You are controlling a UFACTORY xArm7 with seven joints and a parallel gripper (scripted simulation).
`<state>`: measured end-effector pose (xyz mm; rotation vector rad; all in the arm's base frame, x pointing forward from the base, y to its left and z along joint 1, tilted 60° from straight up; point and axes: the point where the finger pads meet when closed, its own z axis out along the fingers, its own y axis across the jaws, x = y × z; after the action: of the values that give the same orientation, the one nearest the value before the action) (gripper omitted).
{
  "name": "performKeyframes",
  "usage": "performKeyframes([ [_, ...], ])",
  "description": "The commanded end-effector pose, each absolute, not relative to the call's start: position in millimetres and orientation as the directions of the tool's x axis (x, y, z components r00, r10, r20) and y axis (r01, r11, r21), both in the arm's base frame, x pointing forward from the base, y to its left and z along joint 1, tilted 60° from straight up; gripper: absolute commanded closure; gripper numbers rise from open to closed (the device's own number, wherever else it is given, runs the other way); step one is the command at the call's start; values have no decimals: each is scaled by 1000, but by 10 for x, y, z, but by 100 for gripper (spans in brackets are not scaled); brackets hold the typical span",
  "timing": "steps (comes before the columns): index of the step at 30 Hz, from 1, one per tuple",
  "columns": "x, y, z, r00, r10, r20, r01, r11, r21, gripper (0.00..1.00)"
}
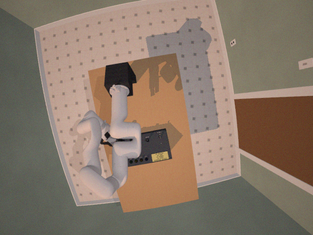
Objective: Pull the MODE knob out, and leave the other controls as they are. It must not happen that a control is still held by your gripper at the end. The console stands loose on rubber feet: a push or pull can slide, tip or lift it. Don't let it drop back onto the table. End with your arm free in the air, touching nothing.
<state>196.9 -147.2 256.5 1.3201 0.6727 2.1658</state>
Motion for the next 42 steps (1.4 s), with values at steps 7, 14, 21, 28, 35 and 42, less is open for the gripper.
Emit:
performKeyframes([
  [7, 1613, -1398, 2761, -375, 653, 658, -153, -744, 651, 0],
  [14, 1410, -1350, 2883, -375, 653, 658, -153, -744, 651, 0],
  [21, 1342, -1334, 2923, -375, 653, 658, -153, -744, 651, 0],
  [28, 1334, -1332, 2928, -375, 653, 658, -153, -744, 651, 0],
  [35, 1348, -1348, 2934, -374, 655, 657, -156, -743, 651, 0],
  [42, 1434, -1439, 2968, -372, 663, 649, -171, -736, 655, 0],
])
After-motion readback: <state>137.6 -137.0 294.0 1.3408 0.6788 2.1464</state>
